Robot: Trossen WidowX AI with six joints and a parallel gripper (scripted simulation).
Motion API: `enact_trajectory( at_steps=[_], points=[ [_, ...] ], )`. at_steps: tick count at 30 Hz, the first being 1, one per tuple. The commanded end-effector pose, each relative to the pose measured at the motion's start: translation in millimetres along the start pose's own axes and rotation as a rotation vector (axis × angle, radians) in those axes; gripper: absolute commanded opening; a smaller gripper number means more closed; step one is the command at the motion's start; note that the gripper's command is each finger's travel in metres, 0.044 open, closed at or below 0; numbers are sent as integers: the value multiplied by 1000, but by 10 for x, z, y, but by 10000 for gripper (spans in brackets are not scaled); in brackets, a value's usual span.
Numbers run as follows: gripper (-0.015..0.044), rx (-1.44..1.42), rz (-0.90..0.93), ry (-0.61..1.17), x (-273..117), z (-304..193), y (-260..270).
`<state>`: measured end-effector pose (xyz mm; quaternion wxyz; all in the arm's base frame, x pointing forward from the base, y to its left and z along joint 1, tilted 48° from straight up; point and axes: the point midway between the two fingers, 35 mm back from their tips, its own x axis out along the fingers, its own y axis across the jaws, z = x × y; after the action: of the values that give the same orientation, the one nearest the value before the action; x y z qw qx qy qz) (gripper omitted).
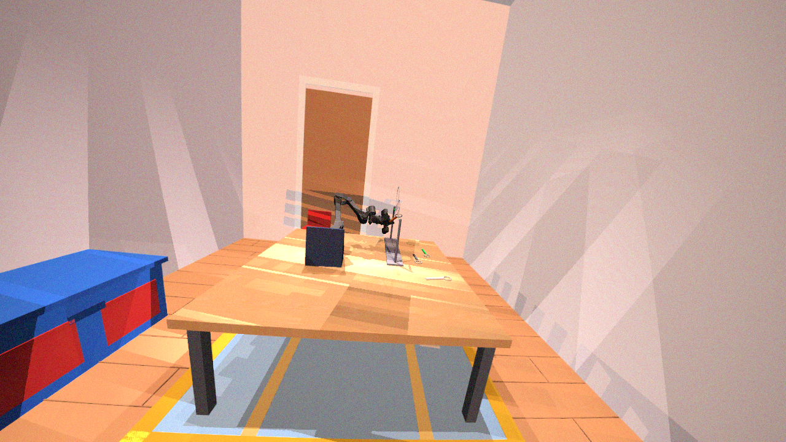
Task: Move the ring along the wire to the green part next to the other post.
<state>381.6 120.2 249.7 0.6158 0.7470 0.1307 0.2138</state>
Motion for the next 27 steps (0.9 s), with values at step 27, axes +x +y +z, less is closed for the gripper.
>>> enact_trajectory(
  at_steps=[27],
  points=[
    [-150, -543, -265, 70, -251, 254, -919]
  ],
)
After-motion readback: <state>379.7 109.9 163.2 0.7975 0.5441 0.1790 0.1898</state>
